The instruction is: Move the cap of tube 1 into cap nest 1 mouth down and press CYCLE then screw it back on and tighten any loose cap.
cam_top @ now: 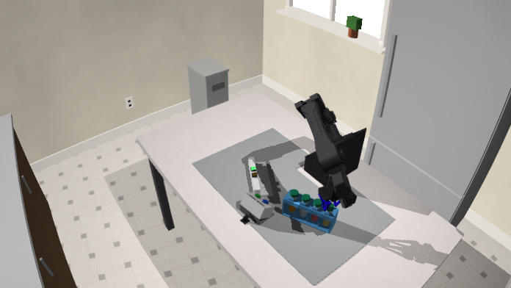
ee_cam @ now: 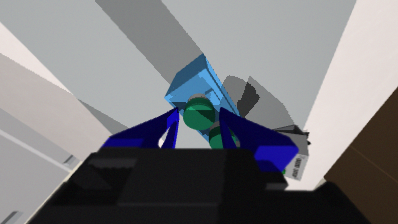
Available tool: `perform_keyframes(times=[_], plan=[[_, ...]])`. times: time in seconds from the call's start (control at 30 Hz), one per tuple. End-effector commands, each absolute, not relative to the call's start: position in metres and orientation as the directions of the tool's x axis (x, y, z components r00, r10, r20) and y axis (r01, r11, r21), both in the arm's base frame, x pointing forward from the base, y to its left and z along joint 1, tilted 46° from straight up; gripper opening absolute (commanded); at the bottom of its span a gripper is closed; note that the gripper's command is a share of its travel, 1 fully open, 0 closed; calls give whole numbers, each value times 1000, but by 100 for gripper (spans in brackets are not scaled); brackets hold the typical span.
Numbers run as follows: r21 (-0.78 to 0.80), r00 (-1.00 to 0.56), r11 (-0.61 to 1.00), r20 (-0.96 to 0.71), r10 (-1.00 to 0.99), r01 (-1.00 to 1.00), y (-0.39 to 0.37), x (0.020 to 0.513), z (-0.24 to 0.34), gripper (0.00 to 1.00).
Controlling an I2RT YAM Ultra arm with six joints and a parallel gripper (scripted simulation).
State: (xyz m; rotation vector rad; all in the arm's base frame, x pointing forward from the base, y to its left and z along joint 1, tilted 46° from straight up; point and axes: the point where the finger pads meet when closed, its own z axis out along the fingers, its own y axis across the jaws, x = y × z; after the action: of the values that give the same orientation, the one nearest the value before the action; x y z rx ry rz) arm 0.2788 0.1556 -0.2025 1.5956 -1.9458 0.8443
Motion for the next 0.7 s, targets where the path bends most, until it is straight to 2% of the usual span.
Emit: perform_keyframes(times=[0.0, 0.03, 0.07, 0.47, 0.67], plan=[[-171, -214, 130, 693, -688, -977, 160, 281, -201, 49], [-171, -214, 130, 693, -688, -977, 160, 281, -201, 49], [-171, -214, 130, 693, -688, -977, 160, 281, -201, 0], [-171, -214, 130, 693, -688, -977, 160, 281, -201, 0], [-262, -342, 221, 665, -665, -939, 160, 281, -201, 0]])
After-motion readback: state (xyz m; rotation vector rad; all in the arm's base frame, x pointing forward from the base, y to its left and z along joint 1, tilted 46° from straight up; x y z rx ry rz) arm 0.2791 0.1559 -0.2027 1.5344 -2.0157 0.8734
